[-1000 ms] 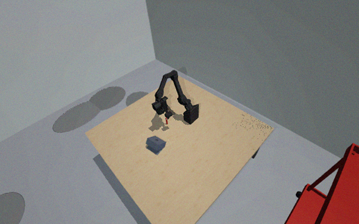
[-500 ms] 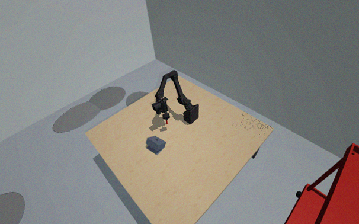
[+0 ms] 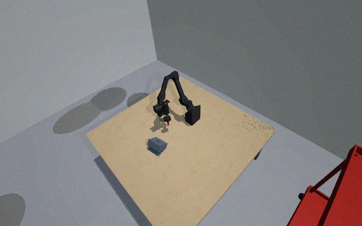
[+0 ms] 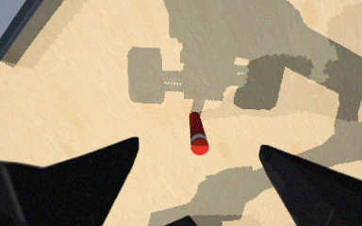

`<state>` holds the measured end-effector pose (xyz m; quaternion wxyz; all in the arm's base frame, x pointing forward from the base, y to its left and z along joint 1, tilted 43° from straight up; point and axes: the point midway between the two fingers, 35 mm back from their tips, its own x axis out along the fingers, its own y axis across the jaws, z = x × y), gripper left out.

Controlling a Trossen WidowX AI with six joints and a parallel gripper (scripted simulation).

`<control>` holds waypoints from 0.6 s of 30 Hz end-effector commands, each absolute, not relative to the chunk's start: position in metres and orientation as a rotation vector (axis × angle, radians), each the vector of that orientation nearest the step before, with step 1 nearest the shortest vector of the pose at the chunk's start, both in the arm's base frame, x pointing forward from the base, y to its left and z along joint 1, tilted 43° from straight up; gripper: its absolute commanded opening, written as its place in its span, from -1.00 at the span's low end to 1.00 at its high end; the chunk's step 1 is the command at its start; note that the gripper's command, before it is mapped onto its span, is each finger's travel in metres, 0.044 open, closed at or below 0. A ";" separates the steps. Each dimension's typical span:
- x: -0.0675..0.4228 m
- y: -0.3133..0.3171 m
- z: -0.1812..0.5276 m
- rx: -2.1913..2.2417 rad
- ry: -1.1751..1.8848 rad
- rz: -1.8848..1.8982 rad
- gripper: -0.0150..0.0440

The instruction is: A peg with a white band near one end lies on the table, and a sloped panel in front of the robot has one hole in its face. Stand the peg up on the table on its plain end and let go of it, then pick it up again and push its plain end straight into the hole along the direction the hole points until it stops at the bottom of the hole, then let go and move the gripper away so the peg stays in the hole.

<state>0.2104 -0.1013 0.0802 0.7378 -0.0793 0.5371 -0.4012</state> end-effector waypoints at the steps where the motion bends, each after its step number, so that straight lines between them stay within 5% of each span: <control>1: 0.210 -0.105 0.074 -0.175 1.188 -0.875 1.00; 18: 0.212 -0.125 0.054 -0.178 1.186 -0.876 1.00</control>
